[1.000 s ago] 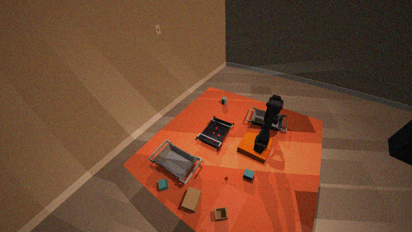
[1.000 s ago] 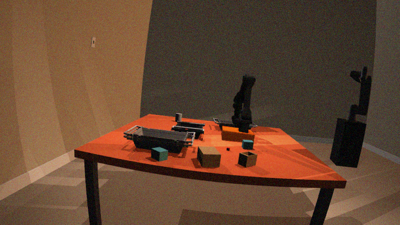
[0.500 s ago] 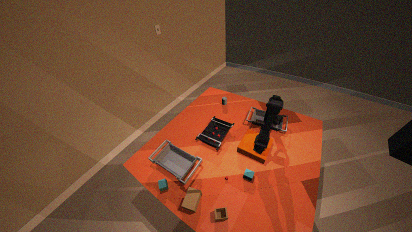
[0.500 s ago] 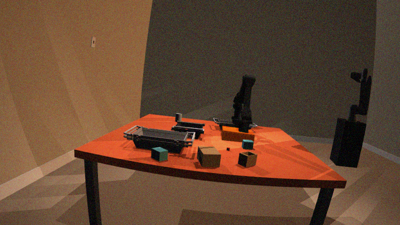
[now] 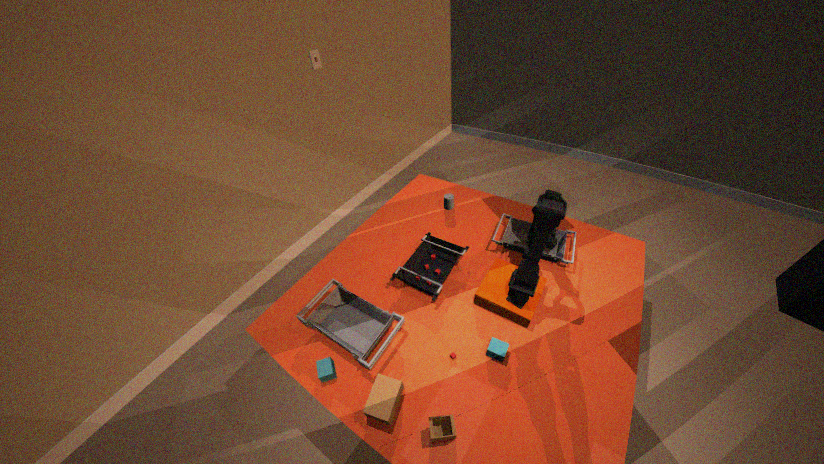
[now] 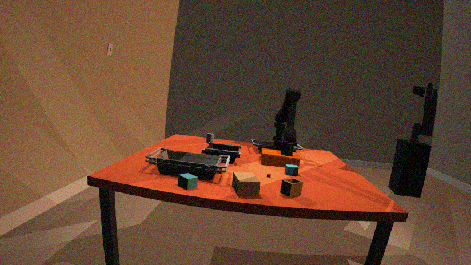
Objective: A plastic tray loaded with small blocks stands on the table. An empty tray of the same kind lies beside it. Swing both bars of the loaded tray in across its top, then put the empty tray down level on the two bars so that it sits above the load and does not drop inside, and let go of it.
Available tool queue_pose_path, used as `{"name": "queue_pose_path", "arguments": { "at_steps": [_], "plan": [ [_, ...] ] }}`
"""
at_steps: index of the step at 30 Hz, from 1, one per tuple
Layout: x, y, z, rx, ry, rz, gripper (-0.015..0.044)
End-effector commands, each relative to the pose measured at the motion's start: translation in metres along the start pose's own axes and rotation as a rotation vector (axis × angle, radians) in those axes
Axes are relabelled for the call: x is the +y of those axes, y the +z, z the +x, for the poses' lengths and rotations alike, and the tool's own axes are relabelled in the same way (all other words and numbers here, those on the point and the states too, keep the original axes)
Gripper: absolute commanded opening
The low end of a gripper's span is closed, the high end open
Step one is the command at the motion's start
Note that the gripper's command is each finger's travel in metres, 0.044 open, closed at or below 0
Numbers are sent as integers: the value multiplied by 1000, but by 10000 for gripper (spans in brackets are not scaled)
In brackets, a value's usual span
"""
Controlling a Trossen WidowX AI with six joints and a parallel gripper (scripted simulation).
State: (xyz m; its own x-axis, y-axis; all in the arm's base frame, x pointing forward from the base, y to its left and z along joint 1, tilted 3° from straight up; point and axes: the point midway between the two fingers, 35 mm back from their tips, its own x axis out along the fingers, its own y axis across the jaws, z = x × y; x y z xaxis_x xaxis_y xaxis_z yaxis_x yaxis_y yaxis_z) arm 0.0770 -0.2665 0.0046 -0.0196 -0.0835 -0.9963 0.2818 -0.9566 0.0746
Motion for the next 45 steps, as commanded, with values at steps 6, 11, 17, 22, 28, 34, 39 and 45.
{"name": "queue_pose_path", "arguments": {
  "at_steps": [6,11,17,22,28,34,39,45],
  "plan": [
    [-1,0,0,0,-6,-5,108],
    [-1,0,0,0,-6,-5,75],
    [-1,0,0,0,-6,-5,35],
    [0,0,-10,1,-6,-5,1],
    [2,0,-48,1,-6,-5,0],
    [0,0,-80,1,-6,-5,0],
    [0,0,-80,1,-6,-5,0],
    [0,0,-80,1,-6,-5,0]
  ]
}}
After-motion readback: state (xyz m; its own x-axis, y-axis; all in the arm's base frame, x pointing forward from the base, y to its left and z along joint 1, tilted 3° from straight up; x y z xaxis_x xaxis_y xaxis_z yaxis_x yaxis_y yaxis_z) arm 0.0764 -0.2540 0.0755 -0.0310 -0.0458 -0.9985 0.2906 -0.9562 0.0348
